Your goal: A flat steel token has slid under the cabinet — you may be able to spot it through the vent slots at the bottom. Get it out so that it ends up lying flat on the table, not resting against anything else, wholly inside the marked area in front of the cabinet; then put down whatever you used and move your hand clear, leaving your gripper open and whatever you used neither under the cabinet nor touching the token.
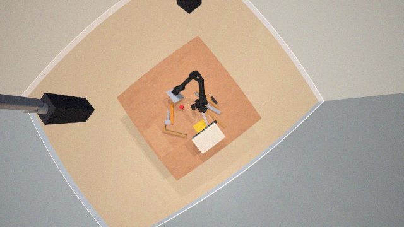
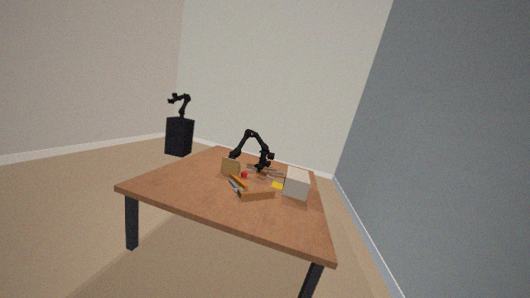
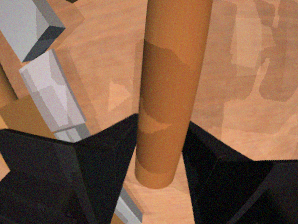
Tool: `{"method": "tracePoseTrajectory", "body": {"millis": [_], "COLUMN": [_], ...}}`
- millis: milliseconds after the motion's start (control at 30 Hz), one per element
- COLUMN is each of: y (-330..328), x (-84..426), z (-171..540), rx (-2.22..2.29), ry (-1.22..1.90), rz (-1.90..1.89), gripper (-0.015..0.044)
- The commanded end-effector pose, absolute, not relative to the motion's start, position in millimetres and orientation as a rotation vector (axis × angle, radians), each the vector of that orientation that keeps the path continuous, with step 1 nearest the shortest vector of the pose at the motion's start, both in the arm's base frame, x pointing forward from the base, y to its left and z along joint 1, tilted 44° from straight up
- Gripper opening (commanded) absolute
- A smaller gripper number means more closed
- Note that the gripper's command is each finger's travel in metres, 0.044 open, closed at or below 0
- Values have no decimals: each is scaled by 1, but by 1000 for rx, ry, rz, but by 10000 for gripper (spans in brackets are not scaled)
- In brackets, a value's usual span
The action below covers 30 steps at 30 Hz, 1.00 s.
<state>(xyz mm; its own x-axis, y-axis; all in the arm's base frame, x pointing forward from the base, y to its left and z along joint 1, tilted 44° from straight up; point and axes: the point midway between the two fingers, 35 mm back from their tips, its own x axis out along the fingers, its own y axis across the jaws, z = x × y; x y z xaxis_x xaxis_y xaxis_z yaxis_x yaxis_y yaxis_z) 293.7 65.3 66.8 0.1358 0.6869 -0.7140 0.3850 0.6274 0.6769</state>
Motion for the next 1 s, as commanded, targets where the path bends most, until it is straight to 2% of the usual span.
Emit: {"method": "tracePoseTrajectory", "body": {"millis": [0, 967], "y": [68, 79], "x": [288, 263], "z": [67, 74], "rx": [954, 952], "ry": [1485, 1483], "rz": [272, 274], "gripper": [0, 0]}}
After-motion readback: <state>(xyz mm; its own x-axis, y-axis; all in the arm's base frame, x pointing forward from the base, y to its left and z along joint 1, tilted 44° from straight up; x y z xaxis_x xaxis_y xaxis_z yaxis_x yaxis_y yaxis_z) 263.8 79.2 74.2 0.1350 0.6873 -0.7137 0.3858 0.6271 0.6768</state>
